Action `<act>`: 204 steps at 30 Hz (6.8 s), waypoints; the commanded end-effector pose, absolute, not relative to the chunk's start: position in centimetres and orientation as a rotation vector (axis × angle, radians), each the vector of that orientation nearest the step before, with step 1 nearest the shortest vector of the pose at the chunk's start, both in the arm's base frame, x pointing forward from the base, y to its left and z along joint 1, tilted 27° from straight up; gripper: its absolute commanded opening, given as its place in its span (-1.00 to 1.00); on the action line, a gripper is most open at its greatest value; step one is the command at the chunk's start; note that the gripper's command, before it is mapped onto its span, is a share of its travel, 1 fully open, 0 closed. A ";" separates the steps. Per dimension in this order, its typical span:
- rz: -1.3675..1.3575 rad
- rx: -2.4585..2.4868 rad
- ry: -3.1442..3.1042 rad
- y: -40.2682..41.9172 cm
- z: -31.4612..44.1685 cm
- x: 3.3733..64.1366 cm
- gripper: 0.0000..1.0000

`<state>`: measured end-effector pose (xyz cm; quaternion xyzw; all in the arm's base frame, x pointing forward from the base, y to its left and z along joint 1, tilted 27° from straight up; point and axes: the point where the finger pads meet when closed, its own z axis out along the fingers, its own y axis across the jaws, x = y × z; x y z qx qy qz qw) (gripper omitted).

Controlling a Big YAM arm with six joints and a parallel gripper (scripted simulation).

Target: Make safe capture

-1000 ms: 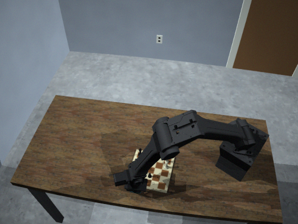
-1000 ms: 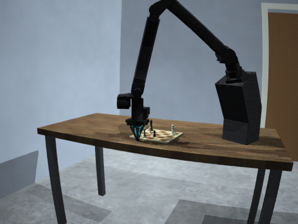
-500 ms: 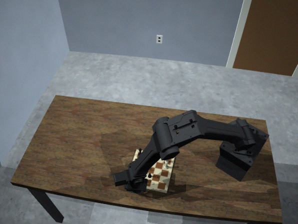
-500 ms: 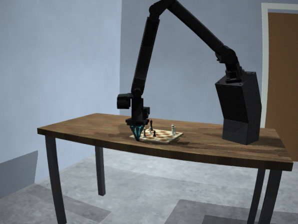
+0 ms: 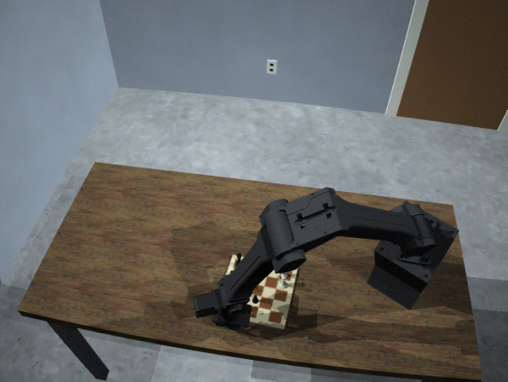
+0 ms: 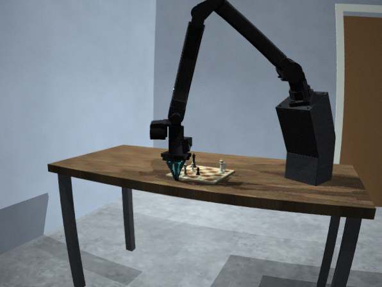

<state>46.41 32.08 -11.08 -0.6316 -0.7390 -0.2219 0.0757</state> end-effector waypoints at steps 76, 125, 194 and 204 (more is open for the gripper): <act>-0.720 -1.861 -2.251 32.9 -9.3 46.6 -1.00; -0.694 -1.871 -2.241 33.0 -10.6 46.5 -1.00; -0.699 -1.895 -2.226 27.9 -2.3 45.5 -0.33; -0.717 -1.895 -2.230 27.9 -1.9 46.0 1.00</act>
